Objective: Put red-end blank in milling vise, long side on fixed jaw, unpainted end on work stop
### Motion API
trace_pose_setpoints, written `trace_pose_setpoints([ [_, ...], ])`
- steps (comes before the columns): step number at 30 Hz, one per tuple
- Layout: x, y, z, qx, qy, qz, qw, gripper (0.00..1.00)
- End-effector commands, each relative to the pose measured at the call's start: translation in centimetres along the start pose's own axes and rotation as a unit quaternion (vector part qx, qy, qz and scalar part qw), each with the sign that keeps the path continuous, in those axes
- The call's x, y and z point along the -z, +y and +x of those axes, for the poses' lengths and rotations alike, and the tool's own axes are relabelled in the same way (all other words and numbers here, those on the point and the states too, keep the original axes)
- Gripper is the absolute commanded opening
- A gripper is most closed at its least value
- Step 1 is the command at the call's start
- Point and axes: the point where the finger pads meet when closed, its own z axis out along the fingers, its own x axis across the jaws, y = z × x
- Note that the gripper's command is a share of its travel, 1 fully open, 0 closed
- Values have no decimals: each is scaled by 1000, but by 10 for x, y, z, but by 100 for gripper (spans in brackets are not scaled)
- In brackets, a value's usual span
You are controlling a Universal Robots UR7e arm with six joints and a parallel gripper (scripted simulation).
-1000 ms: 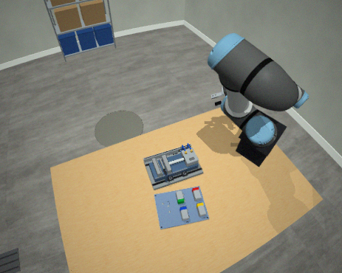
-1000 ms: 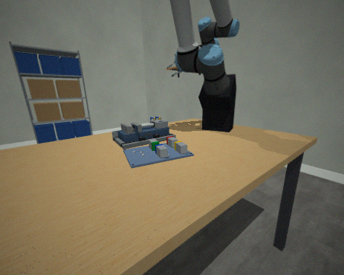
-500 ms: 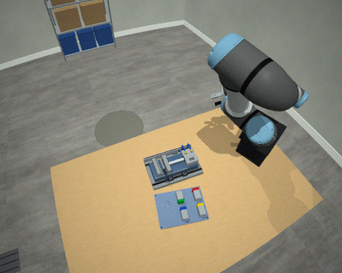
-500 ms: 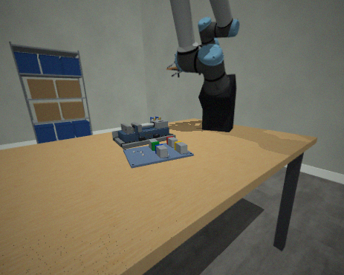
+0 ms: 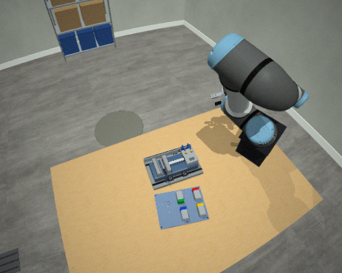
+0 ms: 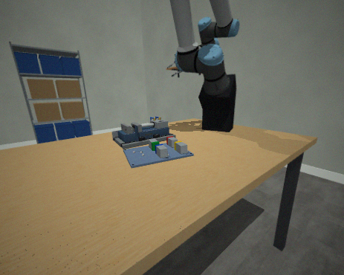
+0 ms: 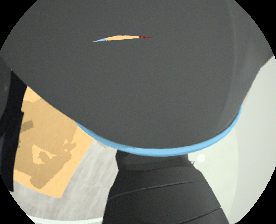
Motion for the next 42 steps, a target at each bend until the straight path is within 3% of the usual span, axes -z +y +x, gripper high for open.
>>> trace_pose_setpoints([
  [1,5,-35,11,-99,-11,-58,993,100],
  [8,5,-35,11,-99,-11,-58,993,100],
  [9,1,-7,2,-20,-2,-12,1000,100],
  [13,5,-35,11,-99,-11,-58,993,100],
  [25,5,-35,11,-99,-11,-58,993,100],
  [26,-2,-7,0,-20,-2,-12,1000,100],
  [30,-9,-36,2,-99,-11,-58,993,100],
  [42,-9,-36,2,-99,-11,-58,993,100],
])
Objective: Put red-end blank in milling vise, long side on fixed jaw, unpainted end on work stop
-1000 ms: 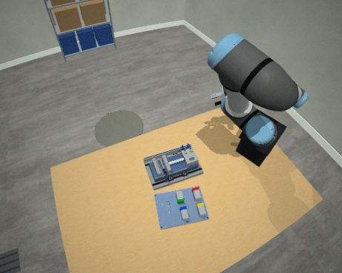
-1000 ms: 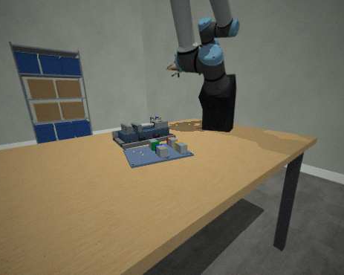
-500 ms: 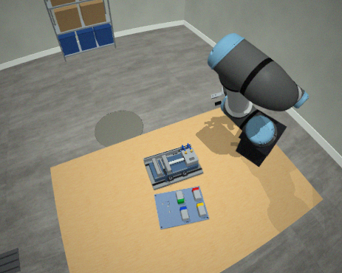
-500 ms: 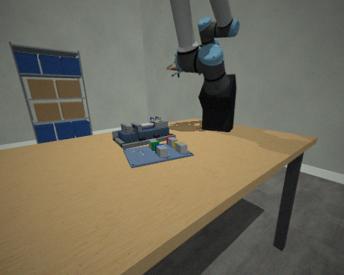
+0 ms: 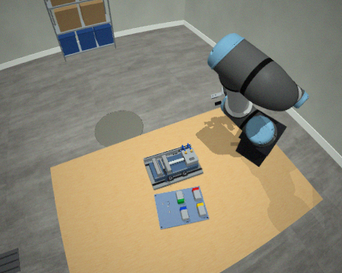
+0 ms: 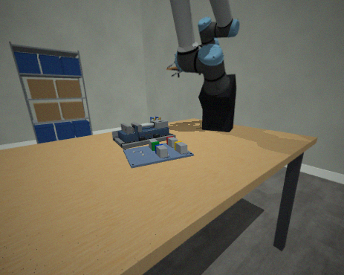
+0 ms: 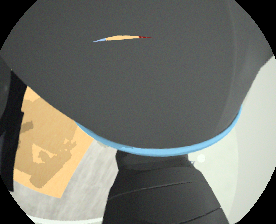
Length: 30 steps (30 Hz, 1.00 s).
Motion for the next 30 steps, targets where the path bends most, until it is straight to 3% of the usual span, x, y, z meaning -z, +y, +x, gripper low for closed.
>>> trace_pose_setpoints([
  [1,-2,-7,0,-20,-2,-12,1000,100],
  [5,-9,-36,2,-99,-11,-58,993,100],
  [17,-9,-36,2,-99,-11,-58,993,100],
  [18,-2,-7,0,-20,-2,-12,1000,100],
  [22,-9,-36,2,-99,-11,-58,993,100],
  [30,-9,-36,2,-99,-11,-58,993,100],
])
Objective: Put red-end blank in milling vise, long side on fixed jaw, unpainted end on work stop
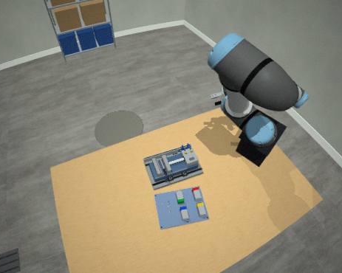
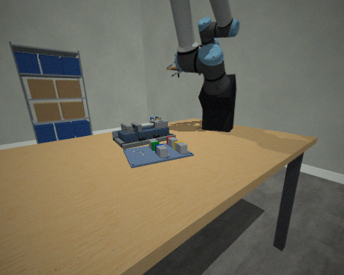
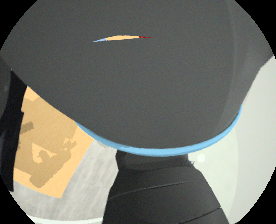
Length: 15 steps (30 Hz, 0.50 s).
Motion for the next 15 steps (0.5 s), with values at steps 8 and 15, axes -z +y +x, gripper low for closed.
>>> trace_pose_setpoints([
  [8,-22,-11,16,-18,88,-18,996,100],
  [15,-28,-14,20,-23,110,-23,993,100],
])
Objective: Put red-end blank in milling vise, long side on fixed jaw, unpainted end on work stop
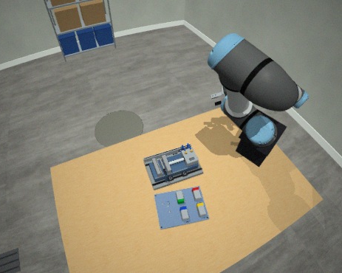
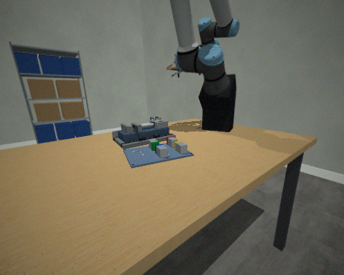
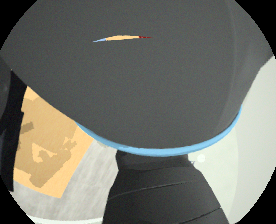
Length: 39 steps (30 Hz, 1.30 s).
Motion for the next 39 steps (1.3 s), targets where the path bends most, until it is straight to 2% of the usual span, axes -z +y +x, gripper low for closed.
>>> trace_pose_setpoints([
  [1,-28,-14,20,-23,110,-23,993,100],
  [6,-28,-14,20,-23,110,-23,993,100],
  [7,-5,-3,4,-4,22,-5,1000,100],
  [11,-28,-14,20,-23,110,-23,993,100],
  [23,-28,-14,20,-23,110,-23,993,100],
  [24,-5,-3,4,-4,22,-5,1000,100],
  [28,-28,-14,20,-23,110,-23,993,100],
  [39,-28,-14,20,-23,110,-23,993,100],
])
